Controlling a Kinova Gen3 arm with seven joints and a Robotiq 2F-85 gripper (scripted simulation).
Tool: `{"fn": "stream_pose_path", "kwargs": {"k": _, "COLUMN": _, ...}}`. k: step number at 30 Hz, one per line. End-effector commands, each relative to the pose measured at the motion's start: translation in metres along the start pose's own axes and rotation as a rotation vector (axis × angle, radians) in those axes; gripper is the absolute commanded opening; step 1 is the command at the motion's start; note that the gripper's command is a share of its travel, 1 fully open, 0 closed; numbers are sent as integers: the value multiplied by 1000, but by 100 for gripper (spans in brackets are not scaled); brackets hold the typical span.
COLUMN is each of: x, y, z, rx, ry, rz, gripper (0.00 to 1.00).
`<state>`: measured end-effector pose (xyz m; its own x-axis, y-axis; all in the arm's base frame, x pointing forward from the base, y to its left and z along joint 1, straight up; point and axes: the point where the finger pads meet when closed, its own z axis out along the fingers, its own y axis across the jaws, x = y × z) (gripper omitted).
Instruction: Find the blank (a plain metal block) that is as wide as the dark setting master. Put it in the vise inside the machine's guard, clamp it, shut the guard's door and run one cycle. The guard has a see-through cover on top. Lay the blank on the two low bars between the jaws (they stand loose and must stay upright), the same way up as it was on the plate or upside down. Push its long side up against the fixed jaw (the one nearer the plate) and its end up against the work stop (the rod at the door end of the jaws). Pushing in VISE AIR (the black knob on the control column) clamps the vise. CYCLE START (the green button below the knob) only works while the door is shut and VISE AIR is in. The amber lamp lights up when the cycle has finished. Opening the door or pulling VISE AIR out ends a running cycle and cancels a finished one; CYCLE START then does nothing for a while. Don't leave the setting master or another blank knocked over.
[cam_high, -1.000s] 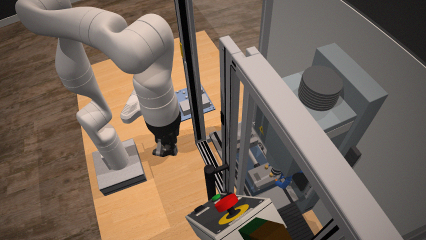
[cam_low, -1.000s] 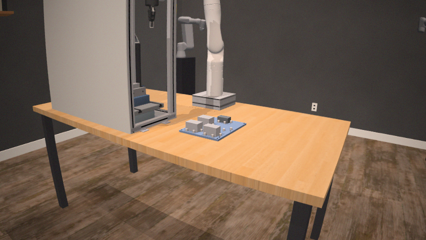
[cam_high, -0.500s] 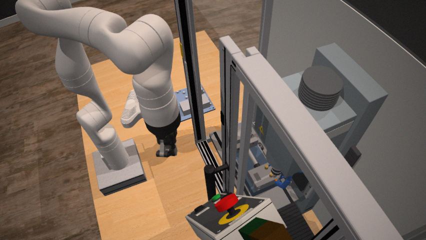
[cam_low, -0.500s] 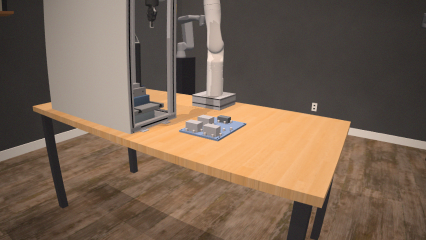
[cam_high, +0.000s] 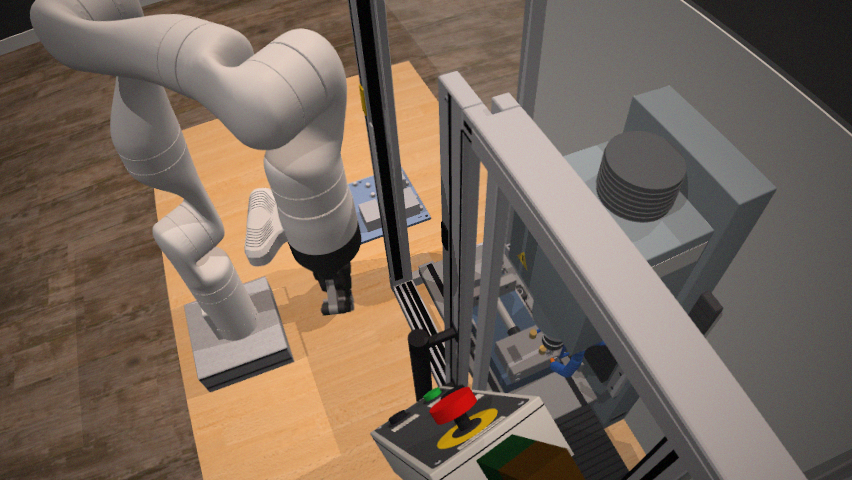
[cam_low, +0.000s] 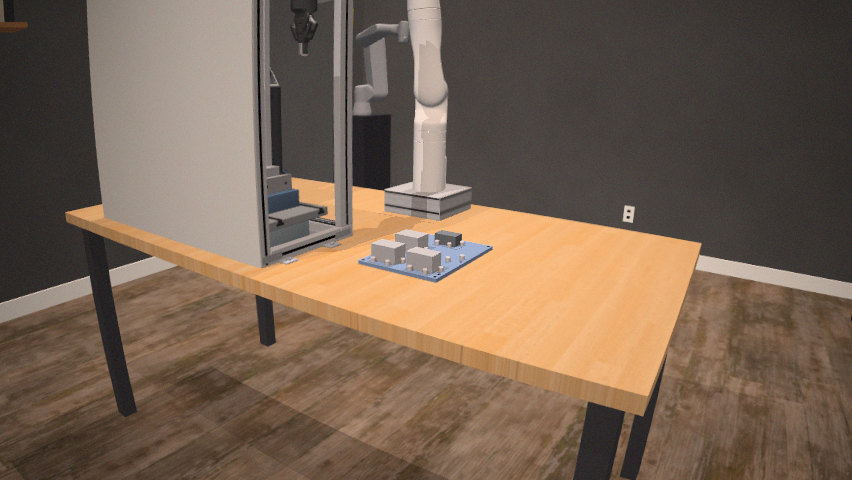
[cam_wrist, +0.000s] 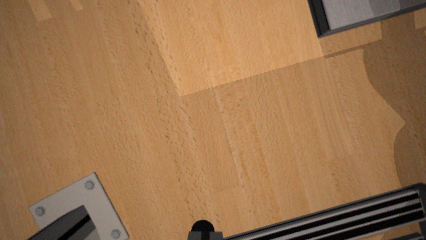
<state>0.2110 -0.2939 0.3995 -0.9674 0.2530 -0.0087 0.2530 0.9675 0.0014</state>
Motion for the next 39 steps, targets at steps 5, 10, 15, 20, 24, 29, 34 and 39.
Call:
{"fn": "stream_pose_path", "kwargs": {"k": 5, "x": 3, "y": -1, "z": 0, "rx": -3, "ry": 4, "rz": -228, "gripper": 10}}
{"fn": "stream_pose_path", "kwargs": {"k": 10, "x": 3, "y": -1, "z": 0, "rx": -3, "ry": 4, "rz": -228, "gripper": 10}}
{"fn": "stream_pose_path", "kwargs": {"k": 15, "x": 3, "y": -1, "z": 0, "rx": -3, "ry": 4, "rz": -228, "gripper": 10}}
{"fn": "stream_pose_path", "kwargs": {"k": 20, "x": 3, "y": -1, "z": 0, "rx": -3, "ry": 4, "rz": -281, "gripper": 10}}
{"fn": "stream_pose_path", "kwargs": {"k": 24, "x": 3, "y": -1, "z": 0, "rx": -4, "ry": 5, "rz": -294, "gripper": 10}}
{"fn": "stream_pose_path", "kwargs": {"k": 29, "x": 3, "y": -1, "z": 0, "rx": -4, "ry": 5, "rz": -294, "gripper": 10}}
{"fn": "stream_pose_path", "kwargs": {"k": 34, "x": 0, "y": -1, "z": -1, "rx": 1, "ry": -1, "rz": -292, "gripper": 80}}
{"fn": "stream_pose_path", "kwargs": {"k": 39, "x": 0, "y": -1, "z": -1, "rx": 1, "ry": -1, "rz": -292, "gripper": 80}}
